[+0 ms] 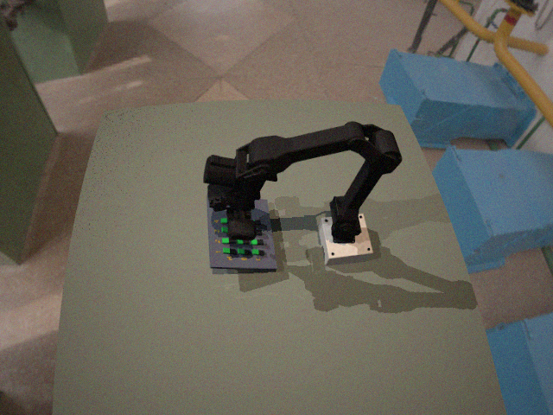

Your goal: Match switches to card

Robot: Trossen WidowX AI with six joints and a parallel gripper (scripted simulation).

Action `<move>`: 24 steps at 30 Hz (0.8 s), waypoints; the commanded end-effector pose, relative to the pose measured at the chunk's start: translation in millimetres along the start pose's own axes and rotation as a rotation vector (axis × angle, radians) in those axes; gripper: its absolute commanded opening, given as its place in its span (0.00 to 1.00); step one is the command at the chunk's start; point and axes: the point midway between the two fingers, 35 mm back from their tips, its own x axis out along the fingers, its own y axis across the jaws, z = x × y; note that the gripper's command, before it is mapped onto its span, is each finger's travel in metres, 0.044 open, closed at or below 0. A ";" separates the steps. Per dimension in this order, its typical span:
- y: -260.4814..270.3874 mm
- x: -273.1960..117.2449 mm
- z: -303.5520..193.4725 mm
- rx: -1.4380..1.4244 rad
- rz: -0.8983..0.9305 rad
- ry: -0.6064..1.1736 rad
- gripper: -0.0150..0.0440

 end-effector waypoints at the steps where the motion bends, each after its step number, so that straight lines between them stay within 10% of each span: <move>1: -6.2 2.2 2.6 -0.015 0.009 0.002 0.25; 24: -5.6 57.3 3.2 -0.015 0.009 0.025 0.25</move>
